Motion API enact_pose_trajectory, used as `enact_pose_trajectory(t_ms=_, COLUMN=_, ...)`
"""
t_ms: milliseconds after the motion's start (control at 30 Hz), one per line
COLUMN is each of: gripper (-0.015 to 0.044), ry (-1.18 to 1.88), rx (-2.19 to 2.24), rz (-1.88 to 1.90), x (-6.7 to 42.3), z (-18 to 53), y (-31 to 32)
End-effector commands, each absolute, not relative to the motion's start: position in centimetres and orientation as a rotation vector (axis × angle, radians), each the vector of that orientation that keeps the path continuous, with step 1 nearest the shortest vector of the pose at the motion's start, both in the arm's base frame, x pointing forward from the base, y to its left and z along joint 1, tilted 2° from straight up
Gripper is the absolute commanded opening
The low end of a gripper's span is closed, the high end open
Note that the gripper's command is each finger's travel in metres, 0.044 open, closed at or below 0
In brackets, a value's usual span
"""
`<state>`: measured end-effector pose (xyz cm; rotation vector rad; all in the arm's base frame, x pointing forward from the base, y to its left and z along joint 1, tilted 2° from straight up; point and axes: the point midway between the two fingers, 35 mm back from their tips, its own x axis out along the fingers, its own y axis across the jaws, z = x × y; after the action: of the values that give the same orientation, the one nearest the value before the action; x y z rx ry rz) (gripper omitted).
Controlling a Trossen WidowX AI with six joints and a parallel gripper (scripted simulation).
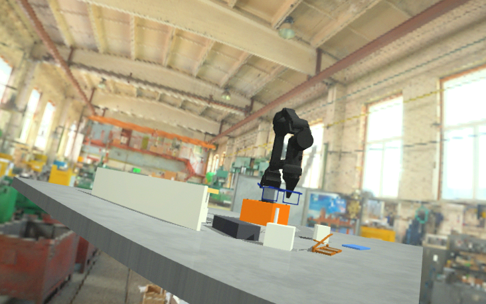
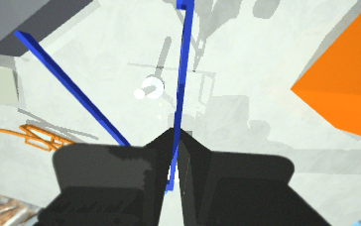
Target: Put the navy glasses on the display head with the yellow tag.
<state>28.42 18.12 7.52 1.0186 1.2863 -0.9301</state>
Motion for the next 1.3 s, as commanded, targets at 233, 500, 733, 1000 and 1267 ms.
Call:
enact_pose_trajectory(t_ms=233, gripper=0.0, ry=1.24, rx=1.119, rz=-1.037, x=30.2, z=6.3, y=18.0)
enact_pose_trajectory(t_ms=500, gripper=0.0, ry=1.24, rx=1.119, rz=-1.037, x=30.4, z=1.4, y=18.0)
enact_pose_trajectory(t_ms=733, gripper=0.0, ry=1.24, rx=1.119, rz=-1.037, x=30.4, z=1.3, y=17.9)
enact_pose_trajectory(t_ms=1000, gripper=0.0, ry=1.24, rx=1.118, rz=-1.038, x=29.8, z=1.2, y=17.3)
enact_pose_trajectory(t_ms=1267, gripper=0.0, ry=1.24, rx=1.118, rz=-1.038, x=29.6, z=1.2, y=17.1)
